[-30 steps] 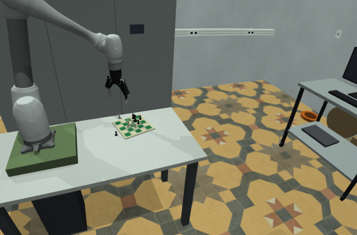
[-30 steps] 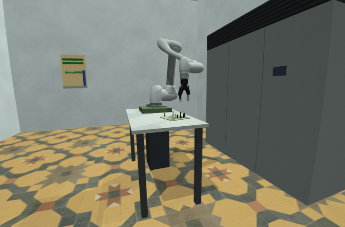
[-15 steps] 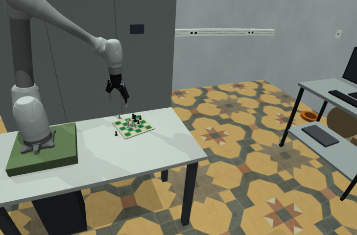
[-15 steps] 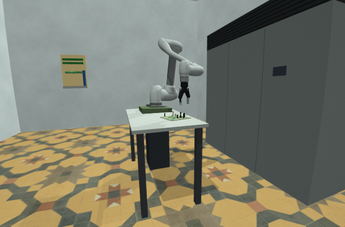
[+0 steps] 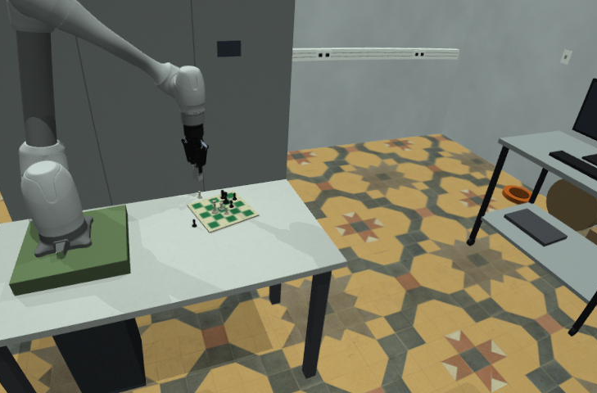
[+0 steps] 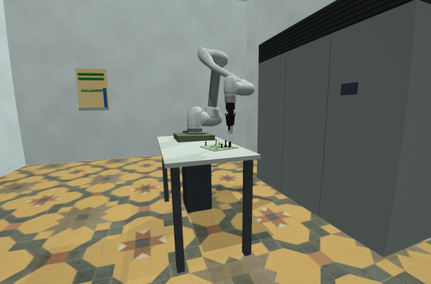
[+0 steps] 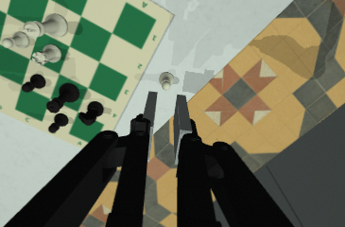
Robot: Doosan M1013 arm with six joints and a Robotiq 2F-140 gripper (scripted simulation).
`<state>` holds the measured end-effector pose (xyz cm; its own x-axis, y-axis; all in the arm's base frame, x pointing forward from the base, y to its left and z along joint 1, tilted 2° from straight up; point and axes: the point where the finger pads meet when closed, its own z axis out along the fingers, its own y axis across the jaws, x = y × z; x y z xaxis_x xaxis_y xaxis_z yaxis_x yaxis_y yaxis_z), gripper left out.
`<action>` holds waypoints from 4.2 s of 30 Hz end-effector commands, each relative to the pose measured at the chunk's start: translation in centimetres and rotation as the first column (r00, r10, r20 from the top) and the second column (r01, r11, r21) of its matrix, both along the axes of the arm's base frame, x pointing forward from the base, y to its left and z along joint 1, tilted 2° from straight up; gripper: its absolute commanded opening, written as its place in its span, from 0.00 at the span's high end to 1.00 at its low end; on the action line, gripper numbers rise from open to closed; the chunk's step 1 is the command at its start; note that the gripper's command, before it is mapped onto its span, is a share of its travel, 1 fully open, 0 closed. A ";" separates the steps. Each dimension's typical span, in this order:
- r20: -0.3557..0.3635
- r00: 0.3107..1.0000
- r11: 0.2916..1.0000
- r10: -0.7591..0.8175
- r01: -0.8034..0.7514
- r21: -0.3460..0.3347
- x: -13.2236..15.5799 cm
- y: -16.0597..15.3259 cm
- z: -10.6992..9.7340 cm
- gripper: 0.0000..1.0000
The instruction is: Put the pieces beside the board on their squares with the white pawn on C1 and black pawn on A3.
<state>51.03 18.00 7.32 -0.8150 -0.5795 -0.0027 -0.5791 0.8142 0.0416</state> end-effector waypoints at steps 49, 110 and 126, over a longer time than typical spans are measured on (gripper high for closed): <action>0.000 1.000 1.000 0.000 0.000 0.000 0.0 0.1 -2.2 0.80; 0.000 1.000 1.000 0.000 0.000 0.000 0.0 0.2 -5.3 0.80; 0.000 1.000 1.000 0.000 0.000 0.000 0.0 0.2 -5.5 0.80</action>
